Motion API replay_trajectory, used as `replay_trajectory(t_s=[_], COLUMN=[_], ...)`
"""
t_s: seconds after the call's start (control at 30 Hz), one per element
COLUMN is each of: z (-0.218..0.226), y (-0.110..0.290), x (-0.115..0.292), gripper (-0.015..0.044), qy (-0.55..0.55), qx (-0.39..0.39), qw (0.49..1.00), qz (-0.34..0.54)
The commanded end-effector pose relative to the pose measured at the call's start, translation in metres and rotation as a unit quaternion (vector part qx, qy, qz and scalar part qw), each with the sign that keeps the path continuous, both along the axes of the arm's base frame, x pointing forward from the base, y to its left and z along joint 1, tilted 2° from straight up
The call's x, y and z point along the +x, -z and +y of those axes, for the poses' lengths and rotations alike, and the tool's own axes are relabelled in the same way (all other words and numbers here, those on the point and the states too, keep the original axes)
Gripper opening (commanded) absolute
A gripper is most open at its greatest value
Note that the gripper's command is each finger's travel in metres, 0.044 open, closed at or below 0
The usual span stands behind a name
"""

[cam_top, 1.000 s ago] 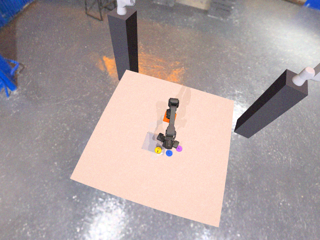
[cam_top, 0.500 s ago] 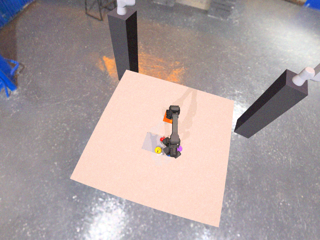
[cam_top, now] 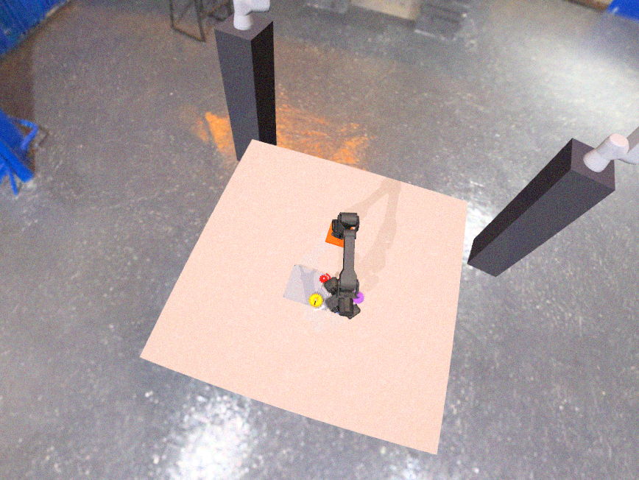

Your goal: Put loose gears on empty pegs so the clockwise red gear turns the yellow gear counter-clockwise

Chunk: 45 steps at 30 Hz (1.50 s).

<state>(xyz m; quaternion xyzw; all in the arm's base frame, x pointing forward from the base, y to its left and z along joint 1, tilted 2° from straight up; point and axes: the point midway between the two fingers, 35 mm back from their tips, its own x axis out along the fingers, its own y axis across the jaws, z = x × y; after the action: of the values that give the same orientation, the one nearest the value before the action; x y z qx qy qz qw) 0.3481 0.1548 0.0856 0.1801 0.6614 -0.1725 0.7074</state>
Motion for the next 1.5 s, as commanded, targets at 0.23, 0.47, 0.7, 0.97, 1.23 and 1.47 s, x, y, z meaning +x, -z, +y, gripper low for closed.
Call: replay_trajectory(t_s=[0.23,0.47,0.7,0.97,1.23,1.47], z=[-0.001,-0.001,-0.001,-0.001,-0.001,-0.001], y=[0.020,0.028,0.028,0.028,0.028,0.028], x=[0.000,0.000,0.000,0.000,0.000,0.000], gripper=[0.0440,0.0440,0.0440,0.0256,0.0066,0.0000], qy=[0.003,0.003,0.003,0.003,0.003,0.003], qx=[-0.002,-0.002,-0.002,-0.002,-0.002,-0.002], qw=[1.000,1.000,1.000,1.000,1.000,1.000], qz=[0.004,0.004,0.004,0.004,0.004,0.004])
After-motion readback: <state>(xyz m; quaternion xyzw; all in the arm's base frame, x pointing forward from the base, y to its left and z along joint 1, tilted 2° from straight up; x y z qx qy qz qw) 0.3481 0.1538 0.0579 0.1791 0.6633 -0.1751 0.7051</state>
